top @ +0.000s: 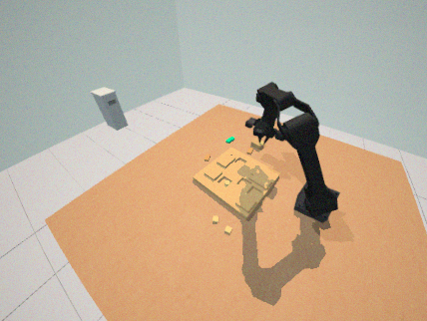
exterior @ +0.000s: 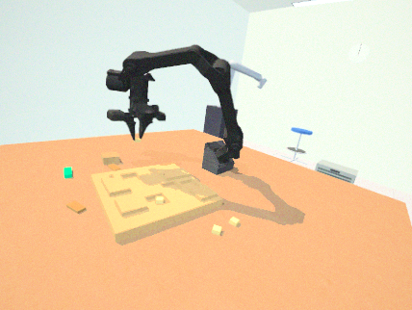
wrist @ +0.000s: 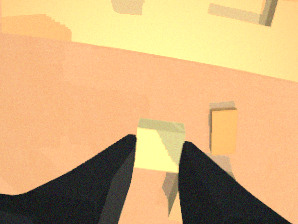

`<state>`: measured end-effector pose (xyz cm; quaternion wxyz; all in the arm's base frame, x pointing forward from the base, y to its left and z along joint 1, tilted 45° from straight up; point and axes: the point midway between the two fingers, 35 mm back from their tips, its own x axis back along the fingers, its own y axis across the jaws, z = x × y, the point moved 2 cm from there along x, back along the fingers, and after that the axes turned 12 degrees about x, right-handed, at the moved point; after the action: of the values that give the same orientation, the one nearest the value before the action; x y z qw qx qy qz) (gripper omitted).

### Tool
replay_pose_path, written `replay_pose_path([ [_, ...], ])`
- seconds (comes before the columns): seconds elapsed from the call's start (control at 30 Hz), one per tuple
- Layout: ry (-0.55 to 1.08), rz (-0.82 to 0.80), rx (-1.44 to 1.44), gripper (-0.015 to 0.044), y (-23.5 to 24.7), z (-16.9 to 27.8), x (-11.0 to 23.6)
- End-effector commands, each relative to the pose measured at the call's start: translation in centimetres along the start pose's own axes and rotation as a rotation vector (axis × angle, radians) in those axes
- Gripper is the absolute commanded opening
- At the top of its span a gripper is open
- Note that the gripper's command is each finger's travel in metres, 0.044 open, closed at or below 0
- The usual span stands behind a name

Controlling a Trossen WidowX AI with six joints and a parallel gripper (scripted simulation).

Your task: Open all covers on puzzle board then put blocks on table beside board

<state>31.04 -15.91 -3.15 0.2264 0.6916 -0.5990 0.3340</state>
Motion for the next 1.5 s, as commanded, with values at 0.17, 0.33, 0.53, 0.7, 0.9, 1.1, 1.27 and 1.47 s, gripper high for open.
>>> replay_pose_path([
  [0.17,-0.003,-0.008,0.001,0.008,3.1,2.0,-0.3],
  [0.33,-0.006,-0.008,0.002,0.008,4.7,3.0,-0.4],
  [0.53,-0.01,-0.008,0.003,0.008,6.2,3.7,-0.5],
  [0.7,-0.01,-0.008,0.003,0.008,6.1,3.8,-0.9],
  [0.9,-0.01,-0.008,0.003,0.008,6.1,3.9,-1.9],
  [1.1,-0.009,-0.008,0.003,0.008,6.0,4.0,-2.9],
  [1.27,-0.009,-0.008,0.003,0.008,5.9,4.0,-3.7],
  [1.47,-0.009,-0.007,0.003,0.008,5.9,4.0,-4.7],
])
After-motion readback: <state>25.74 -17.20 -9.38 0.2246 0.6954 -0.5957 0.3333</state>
